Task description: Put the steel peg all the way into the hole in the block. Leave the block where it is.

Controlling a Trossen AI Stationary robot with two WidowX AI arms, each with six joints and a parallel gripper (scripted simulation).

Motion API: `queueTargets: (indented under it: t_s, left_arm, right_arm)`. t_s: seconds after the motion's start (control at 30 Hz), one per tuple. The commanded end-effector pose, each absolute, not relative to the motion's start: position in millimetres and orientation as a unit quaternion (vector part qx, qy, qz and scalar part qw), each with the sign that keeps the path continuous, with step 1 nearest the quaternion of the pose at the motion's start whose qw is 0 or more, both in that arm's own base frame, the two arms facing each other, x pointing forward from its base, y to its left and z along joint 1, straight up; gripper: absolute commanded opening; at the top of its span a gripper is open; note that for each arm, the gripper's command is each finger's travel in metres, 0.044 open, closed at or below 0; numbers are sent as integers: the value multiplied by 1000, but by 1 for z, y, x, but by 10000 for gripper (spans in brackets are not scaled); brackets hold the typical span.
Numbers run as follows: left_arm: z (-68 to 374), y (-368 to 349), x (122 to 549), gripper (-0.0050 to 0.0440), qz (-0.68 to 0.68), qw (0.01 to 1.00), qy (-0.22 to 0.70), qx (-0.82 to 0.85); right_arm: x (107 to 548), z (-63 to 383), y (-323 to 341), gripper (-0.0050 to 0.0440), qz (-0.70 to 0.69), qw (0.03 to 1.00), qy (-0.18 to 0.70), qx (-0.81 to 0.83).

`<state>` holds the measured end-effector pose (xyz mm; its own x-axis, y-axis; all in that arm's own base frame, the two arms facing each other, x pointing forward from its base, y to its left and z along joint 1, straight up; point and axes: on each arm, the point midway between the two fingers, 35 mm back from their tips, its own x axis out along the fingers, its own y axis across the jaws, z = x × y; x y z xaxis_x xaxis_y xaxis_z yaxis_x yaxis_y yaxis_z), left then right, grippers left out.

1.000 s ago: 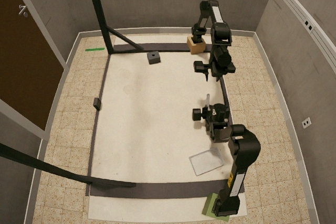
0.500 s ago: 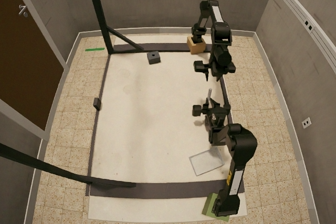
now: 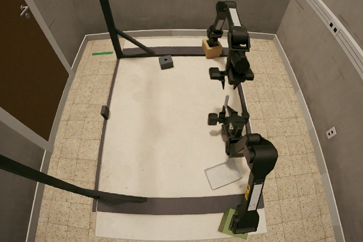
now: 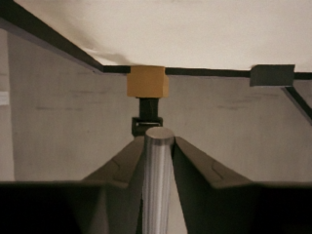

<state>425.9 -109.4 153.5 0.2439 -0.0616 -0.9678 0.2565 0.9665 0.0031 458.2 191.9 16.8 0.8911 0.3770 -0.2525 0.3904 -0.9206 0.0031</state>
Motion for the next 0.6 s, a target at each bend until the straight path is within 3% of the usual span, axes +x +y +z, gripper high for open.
queueTargets:
  t_s: [0.0, 0.57]
  left_arm:
    - [150, -109, 429, 220, -103, 788, 602, 80]
    - [116, -111, 439, 220, -103, 788, 602, 80]
  right_arm:
    - [462, 31, 194, -50, -108, 23, 197, 974]
    - [462, 31, 194, -50, -108, 23, 197, 974]
